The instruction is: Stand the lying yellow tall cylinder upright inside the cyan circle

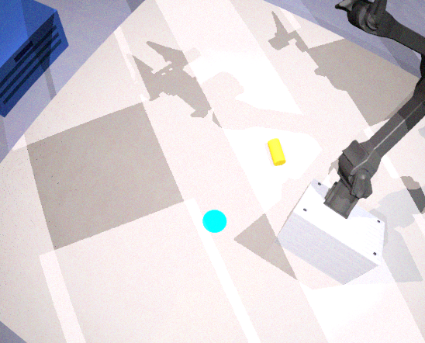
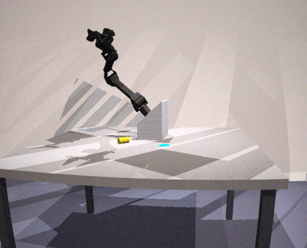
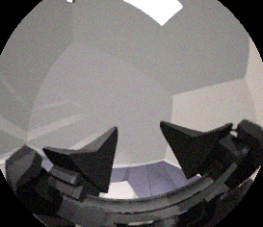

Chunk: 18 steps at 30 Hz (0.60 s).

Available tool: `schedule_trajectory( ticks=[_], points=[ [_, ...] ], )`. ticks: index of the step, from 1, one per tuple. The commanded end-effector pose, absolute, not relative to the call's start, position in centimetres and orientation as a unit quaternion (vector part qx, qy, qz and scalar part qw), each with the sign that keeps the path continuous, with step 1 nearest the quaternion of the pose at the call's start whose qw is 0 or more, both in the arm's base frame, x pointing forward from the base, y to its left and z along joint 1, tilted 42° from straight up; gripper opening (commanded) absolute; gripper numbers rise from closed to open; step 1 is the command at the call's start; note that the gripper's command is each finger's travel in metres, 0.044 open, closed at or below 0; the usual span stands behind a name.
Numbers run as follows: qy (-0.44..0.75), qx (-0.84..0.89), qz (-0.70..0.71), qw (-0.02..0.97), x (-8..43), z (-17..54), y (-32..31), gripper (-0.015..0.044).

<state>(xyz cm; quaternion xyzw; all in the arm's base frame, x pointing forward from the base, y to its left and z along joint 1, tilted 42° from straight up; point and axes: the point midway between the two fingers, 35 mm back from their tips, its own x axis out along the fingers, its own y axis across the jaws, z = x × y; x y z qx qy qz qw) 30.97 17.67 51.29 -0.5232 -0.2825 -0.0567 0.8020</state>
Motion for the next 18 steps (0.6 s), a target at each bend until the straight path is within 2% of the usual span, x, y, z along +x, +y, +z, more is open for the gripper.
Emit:
schedule_trajectory(
  ticks=[1, 10, 18],
  points=[
    [-0.206, -0.502, -0.013, 0.840, 33.9, 46.7, 17.4, 0.0309],
    [-0.014, -0.414, 0.031, 0.910, 37.9, 36.5, 14.6, 0.0309],
    [0.161, -0.313, 0.001, 0.936, 38.7, 27.7, 10.3, 0.0309]
  ],
)
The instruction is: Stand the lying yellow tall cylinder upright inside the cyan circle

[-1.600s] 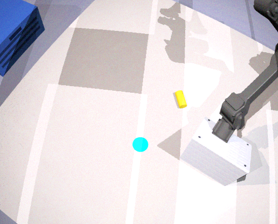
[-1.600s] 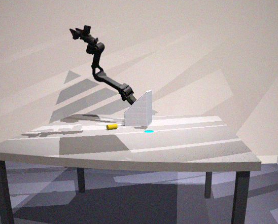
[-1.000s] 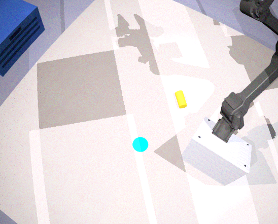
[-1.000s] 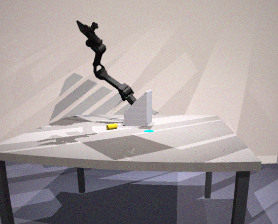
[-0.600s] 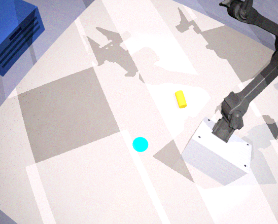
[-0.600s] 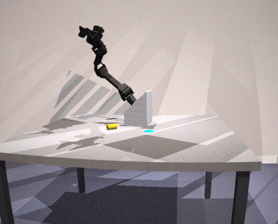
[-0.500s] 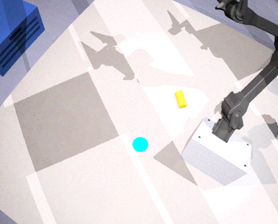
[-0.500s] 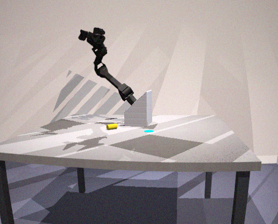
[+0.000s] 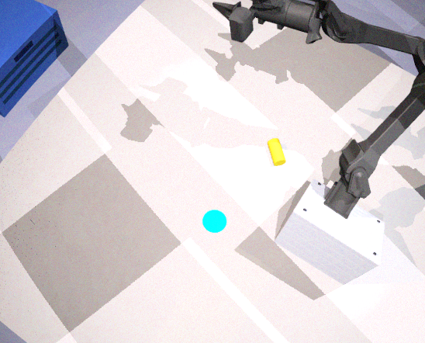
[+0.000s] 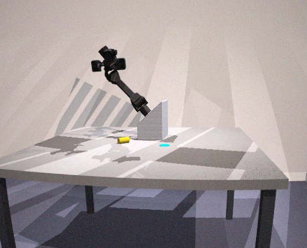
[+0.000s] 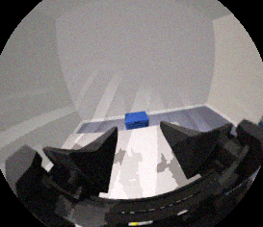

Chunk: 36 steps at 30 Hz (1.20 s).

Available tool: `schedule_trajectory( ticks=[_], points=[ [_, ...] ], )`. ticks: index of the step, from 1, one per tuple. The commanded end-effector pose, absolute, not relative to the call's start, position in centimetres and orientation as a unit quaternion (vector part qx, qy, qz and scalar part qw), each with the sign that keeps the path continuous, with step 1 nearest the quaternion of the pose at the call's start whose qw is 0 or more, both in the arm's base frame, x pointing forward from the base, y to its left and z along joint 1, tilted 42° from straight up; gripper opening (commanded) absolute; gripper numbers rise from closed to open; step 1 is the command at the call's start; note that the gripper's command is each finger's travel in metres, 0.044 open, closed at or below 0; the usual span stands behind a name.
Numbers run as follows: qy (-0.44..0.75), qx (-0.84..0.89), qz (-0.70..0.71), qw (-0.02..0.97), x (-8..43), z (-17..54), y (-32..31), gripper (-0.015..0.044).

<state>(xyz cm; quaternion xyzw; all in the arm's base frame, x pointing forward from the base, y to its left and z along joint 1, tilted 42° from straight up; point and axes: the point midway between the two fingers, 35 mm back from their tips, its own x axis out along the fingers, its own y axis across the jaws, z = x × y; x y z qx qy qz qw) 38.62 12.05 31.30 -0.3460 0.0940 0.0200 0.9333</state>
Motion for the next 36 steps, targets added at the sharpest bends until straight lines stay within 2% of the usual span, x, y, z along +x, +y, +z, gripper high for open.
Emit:
schedule_trajectory(
  ticks=[1, 9, 19, 28, 36],
  points=[
    [0.182, -0.299, -0.007, 0.937, 38.6, 26.6, 9.7, 0.0309],
    [0.332, -0.193, -0.101, 0.918, 36.3, 19.1, 4.5, 0.0309],
    [0.462, -0.078, -0.272, 0.840, 30.3, 12.4, -1.9, 0.0309],
    [0.512, -0.011, -0.444, 0.735, 23.3, 9.5, -6.5, 0.0309],
    [0.514, -0.007, -0.456, 0.726, 22.8, 9.3, -6.9, 0.0309]
  ],
)
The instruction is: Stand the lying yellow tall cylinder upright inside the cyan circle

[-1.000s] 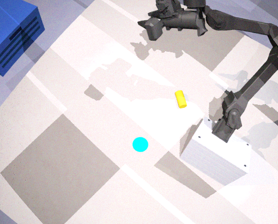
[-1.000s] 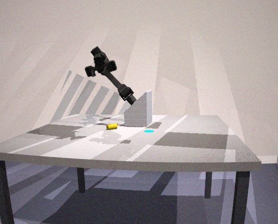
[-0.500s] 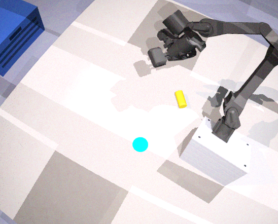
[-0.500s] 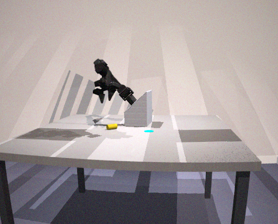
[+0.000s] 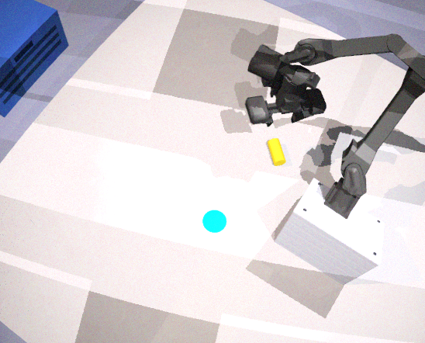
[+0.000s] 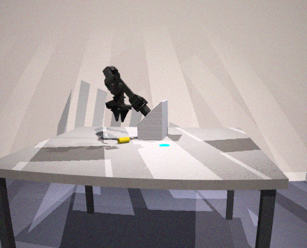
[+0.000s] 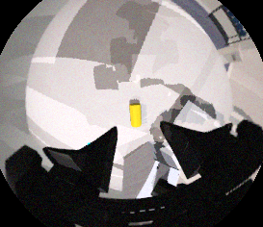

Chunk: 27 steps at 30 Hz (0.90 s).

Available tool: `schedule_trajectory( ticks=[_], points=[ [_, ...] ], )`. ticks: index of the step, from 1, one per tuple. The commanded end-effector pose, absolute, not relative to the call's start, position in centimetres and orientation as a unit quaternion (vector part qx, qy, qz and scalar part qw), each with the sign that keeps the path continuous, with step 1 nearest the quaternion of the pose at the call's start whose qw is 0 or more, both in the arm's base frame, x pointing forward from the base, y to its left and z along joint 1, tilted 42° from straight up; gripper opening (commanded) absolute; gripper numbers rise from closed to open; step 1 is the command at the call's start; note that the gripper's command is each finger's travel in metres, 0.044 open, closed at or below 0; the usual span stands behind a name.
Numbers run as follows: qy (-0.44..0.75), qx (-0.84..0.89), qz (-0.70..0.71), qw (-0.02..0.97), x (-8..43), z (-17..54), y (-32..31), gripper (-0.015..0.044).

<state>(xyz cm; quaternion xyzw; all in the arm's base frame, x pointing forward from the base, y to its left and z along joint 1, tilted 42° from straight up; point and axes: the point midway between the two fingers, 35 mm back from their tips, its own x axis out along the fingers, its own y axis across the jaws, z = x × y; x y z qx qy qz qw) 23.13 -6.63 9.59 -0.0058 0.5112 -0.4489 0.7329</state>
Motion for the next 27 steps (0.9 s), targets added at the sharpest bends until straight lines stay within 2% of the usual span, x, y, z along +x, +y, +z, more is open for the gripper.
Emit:
schedule_trajectory(
  ticks=[1, 10, 15, 23, 27],
  points=[
    [0.515, -0.006, -0.456, 0.726, 22.9, 8.8, -7.3, 0.0309],
    [0.513, -0.008, -0.457, 0.726, 23.4, 1.7, -13.8, 0.0309],
    [0.513, -0.009, -0.458, 0.726, 23.3, 1.3, -14.3, 0.0309],
    [0.513, -0.009, -0.458, 0.726, 23.3, 1.3, -14.3, 0.0105],
    [0.513, -0.009, -0.458, 0.726, 23.3, 1.3, -14.3, 0.0105]
  ],
)
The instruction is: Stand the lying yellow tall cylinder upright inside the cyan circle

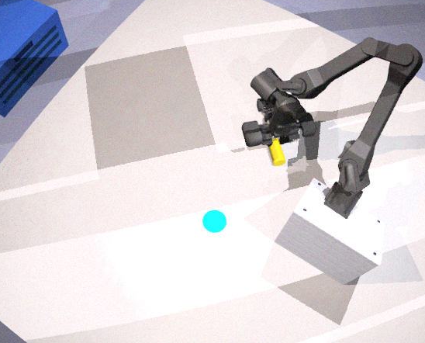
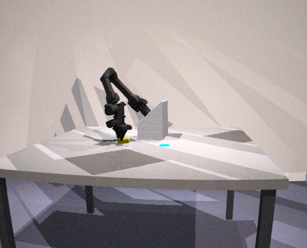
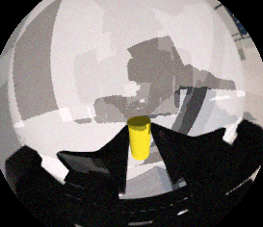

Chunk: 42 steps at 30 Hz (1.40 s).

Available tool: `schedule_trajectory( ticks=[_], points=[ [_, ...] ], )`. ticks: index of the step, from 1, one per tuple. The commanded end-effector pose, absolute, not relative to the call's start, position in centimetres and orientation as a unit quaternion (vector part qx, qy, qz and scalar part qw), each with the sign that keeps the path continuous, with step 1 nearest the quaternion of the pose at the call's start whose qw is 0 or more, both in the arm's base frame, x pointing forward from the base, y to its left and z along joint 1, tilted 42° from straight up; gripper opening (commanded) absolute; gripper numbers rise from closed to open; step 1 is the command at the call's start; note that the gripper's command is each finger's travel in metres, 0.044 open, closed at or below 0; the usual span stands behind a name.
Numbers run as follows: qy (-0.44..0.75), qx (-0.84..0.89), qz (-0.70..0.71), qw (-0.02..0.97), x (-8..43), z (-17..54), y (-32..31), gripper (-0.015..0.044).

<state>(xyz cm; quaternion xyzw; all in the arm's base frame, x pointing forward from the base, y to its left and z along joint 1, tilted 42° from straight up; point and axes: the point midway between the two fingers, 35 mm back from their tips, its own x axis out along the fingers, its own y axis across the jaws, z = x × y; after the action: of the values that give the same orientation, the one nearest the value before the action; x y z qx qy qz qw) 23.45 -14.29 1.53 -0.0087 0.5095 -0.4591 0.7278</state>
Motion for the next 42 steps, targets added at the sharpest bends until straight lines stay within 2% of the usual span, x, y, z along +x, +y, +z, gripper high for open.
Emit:
schedule_trajectory(
  ticks=[1, 42],
  points=[
    [0.513, -0.008, -0.458, 0.726, 23.3, 1.4, -14.2, 0.0105],
    [0.518, -0.013, -0.452, 0.726, 22.8, 9.3, -6.7, 0.0105]
  ],
)
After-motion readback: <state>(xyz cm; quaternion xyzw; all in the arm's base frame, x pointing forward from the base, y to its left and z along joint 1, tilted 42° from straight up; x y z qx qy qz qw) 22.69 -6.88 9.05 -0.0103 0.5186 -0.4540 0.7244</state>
